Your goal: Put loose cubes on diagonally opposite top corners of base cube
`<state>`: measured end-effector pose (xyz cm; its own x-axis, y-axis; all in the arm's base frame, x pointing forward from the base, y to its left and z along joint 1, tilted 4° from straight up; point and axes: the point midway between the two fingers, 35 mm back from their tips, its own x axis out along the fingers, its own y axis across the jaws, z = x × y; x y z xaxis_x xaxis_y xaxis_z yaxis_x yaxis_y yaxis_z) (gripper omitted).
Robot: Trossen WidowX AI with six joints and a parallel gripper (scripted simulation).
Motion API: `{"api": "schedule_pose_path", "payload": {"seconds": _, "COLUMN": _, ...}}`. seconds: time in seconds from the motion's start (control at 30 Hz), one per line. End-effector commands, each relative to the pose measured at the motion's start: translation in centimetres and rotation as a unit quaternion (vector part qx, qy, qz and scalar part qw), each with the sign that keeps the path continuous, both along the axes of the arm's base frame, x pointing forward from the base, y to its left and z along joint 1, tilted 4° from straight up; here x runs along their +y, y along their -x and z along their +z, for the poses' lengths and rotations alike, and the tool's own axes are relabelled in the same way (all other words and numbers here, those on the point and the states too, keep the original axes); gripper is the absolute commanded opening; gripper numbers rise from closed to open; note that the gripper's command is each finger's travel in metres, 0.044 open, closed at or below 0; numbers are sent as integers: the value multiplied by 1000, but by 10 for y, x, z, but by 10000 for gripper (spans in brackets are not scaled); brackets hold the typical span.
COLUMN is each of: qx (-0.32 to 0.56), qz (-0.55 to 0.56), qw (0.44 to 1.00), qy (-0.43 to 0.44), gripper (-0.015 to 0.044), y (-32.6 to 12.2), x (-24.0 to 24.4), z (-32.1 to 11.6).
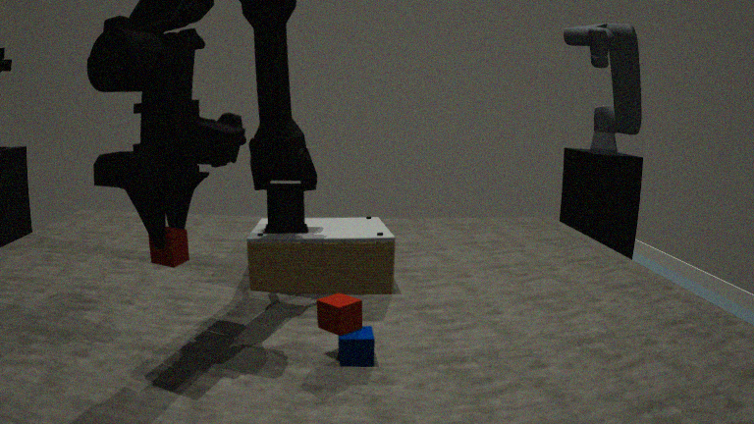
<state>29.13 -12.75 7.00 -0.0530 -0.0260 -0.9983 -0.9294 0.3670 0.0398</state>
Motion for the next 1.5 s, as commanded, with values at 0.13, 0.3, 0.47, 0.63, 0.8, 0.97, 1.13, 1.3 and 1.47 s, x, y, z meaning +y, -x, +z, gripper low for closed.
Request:
{"api": "schedule_pose_path", "payload": {"seconds": 0.13, "qx": -3, "qz": -24, "qw": 1000, "qy": 3, "gripper": 105, "y": -11, "x": 22, "z": 1}}
{"api": "schedule_pose_path", "payload": {"seconds": 0.3, "qx": -4, "qz": -41, "qw": 999, "qy": 3, "gripper": 105, "y": -17, "x": 37, "z": 0}}
{"api": "schedule_pose_path", "payload": {"seconds": 0.47, "qx": -5, "qz": -58, "qw": 998, "qy": 3, "gripper": 105, "y": -21, "x": 52, "z": -1}}
{"api": "schedule_pose_path", "payload": {"seconds": 0.63, "qx": -5, "qz": -75, "qw": 997, "qy": 3, "gripper": 105, "y": -26, "x": 68, "z": -2}}
{"api": "schedule_pose_path", "payload": {"seconds": 0.8, "qx": -6, "qz": -92, "qw": 996, "qy": 4, "gripper": 105, "y": -29, "x": 84, "z": -3}}
{"api": "schedule_pose_path", "payload": {"seconds": 0.97, "qx": -6, "qz": -109, "qw": 994, "qy": 4, "gripper": 105, "y": -31, "x": 101, "z": -4}}
{"api": "schedule_pose_path", "payload": {"seconds": 1.13, "qx": -7, "qz": -126, "qw": 992, "qy": 4, "gripper": 105, "y": -33, "x": 117, "z": -6}}
{"api": "schedule_pose_path", "payload": {"seconds": 1.3, "qx": -7, "qz": -143, "qw": 990, "qy": 4, "gripper": 105, "y": -34, "x": 133, "z": -7}}
{"api": "schedule_pose_path", "payload": {"seconds": 1.47, "qx": -7, "qz": -160, "qw": 987, "qy": 4, "gripper": 105, "y": -34, "x": 150, "z": -8}}
